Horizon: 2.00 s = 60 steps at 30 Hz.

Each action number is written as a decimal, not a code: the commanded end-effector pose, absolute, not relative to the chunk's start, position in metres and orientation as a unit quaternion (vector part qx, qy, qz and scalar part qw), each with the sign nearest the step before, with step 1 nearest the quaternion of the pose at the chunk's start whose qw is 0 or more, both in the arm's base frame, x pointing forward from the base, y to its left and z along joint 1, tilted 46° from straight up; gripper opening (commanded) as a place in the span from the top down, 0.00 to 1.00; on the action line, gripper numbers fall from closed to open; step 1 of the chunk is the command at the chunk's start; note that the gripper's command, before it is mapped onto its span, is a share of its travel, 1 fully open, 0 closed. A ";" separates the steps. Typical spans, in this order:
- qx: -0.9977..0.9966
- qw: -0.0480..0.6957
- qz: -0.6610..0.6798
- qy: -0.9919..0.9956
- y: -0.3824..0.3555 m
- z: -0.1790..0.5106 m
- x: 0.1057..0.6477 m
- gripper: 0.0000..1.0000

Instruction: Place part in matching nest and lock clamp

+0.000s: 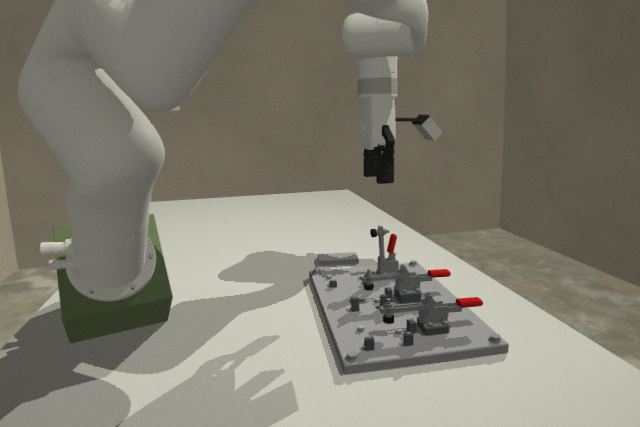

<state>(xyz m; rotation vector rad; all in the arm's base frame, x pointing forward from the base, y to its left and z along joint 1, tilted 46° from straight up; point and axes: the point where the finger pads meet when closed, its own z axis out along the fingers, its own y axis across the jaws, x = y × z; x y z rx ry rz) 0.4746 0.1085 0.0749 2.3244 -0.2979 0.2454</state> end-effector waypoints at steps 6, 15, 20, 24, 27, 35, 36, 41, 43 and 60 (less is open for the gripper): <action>0.912 0.382 0.098 -0.117 0.139 0.045 0.469 0.00; 0.912 0.382 0.098 -0.117 0.170 0.011 0.462 0.00; 0.912 0.382 0.098 -0.117 0.179 0.002 0.460 0.00; 0.912 0.382 0.098 -0.117 0.189 -0.009 0.457 0.00; 0.912 0.382 0.098 -0.117 0.195 -0.015 0.456 0.00; 0.912 0.382 0.098 -0.117 0.203 -0.023 0.454 0.00; 0.912 0.382 0.098 -0.117 0.203 -0.023 0.454 0.00; 0.912 0.382 0.098 -0.117 0.203 -0.024 0.454 0.00; 0.912 0.382 0.098 -0.117 0.203 -0.024 0.454 0.00; 0.911 0.381 0.101 -0.125 0.203 -0.024 0.454 0.00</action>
